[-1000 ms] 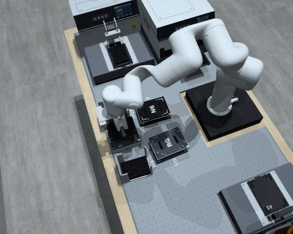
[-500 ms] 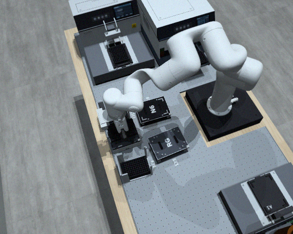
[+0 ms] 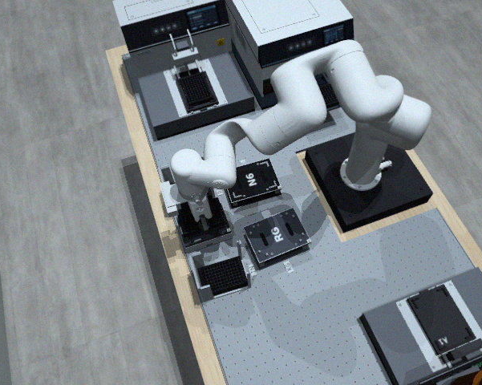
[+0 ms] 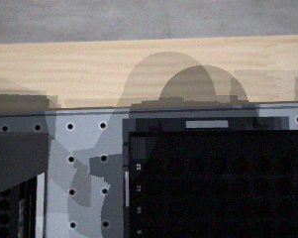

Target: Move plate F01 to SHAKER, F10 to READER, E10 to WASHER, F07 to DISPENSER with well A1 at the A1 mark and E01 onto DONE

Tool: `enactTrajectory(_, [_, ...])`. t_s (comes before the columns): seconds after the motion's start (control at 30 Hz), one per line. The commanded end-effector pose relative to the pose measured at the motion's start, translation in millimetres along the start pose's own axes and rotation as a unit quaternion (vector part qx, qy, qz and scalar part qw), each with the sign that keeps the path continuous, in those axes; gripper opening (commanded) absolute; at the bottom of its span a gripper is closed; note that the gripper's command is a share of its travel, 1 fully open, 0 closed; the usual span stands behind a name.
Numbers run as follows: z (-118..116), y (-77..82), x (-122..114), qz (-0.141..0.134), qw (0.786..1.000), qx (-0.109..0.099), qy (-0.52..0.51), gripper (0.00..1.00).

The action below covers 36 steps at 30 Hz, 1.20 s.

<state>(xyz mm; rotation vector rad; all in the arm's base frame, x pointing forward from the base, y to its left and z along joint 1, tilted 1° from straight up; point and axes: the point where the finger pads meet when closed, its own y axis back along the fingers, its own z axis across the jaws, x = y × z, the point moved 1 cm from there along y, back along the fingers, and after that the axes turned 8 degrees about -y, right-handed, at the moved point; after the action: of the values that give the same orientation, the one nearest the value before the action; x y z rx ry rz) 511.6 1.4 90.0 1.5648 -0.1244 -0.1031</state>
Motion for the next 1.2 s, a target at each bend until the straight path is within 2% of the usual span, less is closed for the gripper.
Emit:
enactTrajectory(0.0, [0, -3.9, 2, 0.002, 1.000, 0.001, 0.000, 0.00])
enactTrajectory(0.2, [0, -11.3, 2, 0.002, 1.000, 0.001, 0.000, 0.00])
enactTrajectory(0.93, [0, -11.4, 1, 0.002, 1.000, 0.001, 0.000, 0.00])
enactTrajectory(1.17, [0, -20.7, 1, 0.002, 1.000, 0.001, 0.000, 0.00])
